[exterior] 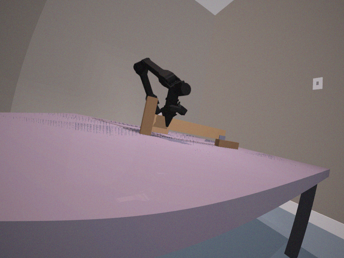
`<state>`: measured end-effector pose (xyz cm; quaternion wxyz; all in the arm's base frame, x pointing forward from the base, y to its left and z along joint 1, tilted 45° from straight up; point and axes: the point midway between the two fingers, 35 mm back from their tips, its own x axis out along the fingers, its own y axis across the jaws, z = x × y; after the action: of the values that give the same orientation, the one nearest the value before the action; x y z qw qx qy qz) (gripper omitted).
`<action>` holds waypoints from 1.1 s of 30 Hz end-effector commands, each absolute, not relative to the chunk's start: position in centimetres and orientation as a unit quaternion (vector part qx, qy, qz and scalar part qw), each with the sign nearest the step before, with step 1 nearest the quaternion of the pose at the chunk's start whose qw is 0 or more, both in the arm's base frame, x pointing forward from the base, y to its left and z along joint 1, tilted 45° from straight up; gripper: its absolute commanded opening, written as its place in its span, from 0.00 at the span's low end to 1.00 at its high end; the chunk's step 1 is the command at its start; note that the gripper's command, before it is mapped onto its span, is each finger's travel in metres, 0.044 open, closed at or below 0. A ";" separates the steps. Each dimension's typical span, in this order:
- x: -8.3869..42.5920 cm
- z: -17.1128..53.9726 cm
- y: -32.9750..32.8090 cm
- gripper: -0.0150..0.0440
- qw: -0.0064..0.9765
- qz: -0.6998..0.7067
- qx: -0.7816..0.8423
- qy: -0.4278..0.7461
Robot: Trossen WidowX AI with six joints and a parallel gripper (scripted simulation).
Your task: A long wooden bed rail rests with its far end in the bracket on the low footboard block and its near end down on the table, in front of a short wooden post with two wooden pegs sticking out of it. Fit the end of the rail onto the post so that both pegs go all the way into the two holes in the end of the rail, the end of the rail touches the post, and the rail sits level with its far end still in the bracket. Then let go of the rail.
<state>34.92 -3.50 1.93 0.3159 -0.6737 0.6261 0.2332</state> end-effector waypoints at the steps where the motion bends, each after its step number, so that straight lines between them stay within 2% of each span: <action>1: 35.0 2.3 -3.5 0.25 0.318 0.233 -0.676 0.622; 10: 35.0 2.5 -3.7 0.25 0.318 0.233 -0.676 0.622; 27: 34.9 2.1 -3.7 1.00 0.316 0.234 -0.674 0.626; 33: 34.9 2.1 -3.5 1.00 0.316 0.234 -0.674 0.626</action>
<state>34.90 -3.73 2.13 0.3160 -0.6737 0.6257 0.2338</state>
